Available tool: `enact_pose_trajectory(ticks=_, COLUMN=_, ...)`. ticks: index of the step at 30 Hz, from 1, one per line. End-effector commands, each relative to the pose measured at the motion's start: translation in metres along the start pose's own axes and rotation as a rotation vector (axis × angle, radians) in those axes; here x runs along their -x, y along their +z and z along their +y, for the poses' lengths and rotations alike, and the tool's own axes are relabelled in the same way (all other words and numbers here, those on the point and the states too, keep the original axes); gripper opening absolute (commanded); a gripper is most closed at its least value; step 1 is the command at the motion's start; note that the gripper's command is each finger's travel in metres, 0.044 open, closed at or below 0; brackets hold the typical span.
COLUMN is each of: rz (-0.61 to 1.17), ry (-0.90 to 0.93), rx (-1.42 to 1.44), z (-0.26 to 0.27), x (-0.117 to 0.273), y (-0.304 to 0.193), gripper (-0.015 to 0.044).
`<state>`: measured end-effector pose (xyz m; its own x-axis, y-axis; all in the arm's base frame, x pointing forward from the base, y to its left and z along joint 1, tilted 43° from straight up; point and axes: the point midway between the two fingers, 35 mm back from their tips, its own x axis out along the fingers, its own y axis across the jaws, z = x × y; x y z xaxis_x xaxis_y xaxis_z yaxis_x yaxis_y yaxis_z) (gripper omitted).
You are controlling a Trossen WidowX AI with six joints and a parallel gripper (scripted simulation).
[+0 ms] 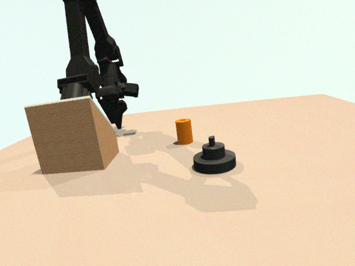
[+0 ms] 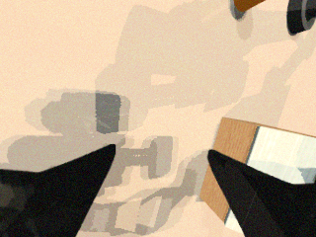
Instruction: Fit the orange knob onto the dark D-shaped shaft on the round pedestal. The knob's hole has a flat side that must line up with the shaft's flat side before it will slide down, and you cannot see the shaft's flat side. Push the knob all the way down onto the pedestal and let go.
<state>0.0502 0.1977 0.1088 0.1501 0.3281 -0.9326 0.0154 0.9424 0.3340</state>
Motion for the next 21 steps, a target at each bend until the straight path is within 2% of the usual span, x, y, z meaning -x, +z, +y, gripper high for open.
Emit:
enact_pose_trajectory(ticks=1, rz=0.024, ry=-0.031, rx=-0.015, z=-0.005, x=-0.007, y=0.021, gripper=0.0440)
enact_pose_trajectory(ticks=11, rz=0.132, ry=-0.053, rx=-0.046, z=-0.028, x=-0.023, y=0.075, gripper=0.0440)
enact_pose_trajectory(ticks=21, rz=0.216, ry=0.099, rx=-0.076, z=-0.072, x=-0.031, y=0.139, gripper=0.0440)
